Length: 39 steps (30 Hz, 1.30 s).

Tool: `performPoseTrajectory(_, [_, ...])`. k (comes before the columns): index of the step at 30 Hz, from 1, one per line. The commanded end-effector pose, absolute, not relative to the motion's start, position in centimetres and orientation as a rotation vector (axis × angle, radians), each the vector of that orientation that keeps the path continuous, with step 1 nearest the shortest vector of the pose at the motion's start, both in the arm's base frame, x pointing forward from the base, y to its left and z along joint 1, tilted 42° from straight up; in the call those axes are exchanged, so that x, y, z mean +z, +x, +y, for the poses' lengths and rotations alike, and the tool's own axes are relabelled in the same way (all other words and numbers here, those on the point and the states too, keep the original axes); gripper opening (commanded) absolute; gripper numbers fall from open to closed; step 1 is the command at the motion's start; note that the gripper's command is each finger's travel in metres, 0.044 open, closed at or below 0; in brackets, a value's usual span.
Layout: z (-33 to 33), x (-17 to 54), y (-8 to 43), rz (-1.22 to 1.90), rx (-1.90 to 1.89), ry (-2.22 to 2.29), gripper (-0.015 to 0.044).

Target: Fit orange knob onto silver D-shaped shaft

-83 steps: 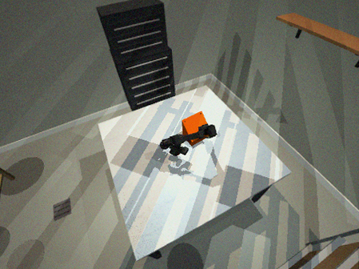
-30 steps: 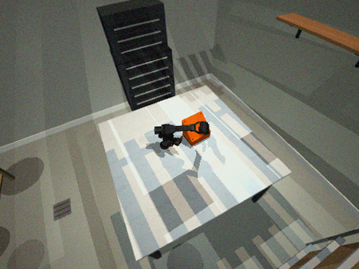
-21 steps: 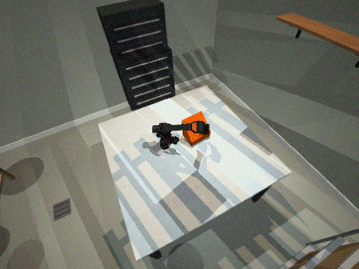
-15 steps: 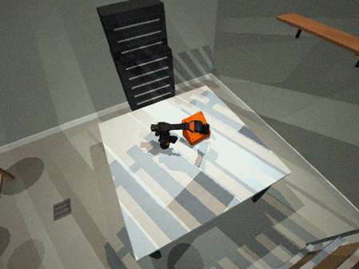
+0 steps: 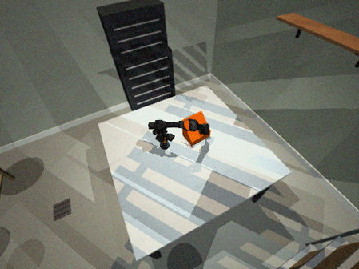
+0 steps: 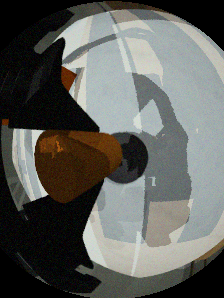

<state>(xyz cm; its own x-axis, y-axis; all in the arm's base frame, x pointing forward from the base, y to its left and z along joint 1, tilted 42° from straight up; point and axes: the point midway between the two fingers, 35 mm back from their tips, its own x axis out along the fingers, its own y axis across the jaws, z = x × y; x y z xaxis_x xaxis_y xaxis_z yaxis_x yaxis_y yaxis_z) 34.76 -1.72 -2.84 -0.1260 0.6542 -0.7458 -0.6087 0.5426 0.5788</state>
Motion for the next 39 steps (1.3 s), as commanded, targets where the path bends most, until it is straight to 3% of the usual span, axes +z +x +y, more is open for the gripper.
performPoseTrajectory(1, [-2.68, -3.98, 35.15, 1.300, 1.073, 0.035, 0.0000])
performPoseTrajectory(39, [-2.90, -4.33, 35.55, 1.660, 0.478, 0.645, 0.0000])
